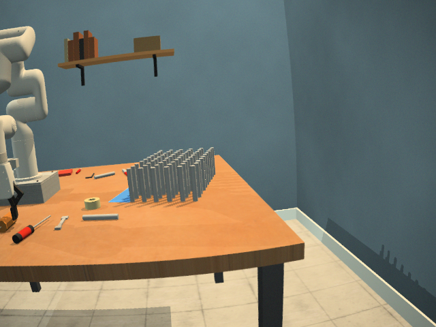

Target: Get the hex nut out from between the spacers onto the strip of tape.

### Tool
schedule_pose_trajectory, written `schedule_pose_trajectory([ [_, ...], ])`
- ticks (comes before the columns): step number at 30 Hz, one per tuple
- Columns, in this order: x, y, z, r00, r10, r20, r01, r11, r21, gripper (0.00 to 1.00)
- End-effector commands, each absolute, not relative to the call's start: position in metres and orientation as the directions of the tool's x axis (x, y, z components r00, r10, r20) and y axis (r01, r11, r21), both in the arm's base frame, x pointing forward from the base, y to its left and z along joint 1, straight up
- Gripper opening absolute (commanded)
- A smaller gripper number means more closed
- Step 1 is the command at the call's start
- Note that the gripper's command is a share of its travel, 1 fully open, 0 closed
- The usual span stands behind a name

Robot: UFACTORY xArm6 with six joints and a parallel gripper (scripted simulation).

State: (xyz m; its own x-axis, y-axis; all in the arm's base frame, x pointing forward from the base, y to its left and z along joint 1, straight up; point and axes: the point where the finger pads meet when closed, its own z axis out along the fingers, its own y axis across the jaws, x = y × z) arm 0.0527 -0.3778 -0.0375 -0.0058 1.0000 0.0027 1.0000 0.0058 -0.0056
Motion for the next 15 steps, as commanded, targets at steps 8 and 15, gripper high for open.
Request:
schedule_pose_trajectory([
  [8,0.053,-0.379,-0.052,-0.006,1.000,0.000,1.000,0.006,-0.005,0.65],
  [15,0.053,-0.379,-0.055,-0.006,1.000,0.000,1.000,0.006,-0.005,0.65],
])
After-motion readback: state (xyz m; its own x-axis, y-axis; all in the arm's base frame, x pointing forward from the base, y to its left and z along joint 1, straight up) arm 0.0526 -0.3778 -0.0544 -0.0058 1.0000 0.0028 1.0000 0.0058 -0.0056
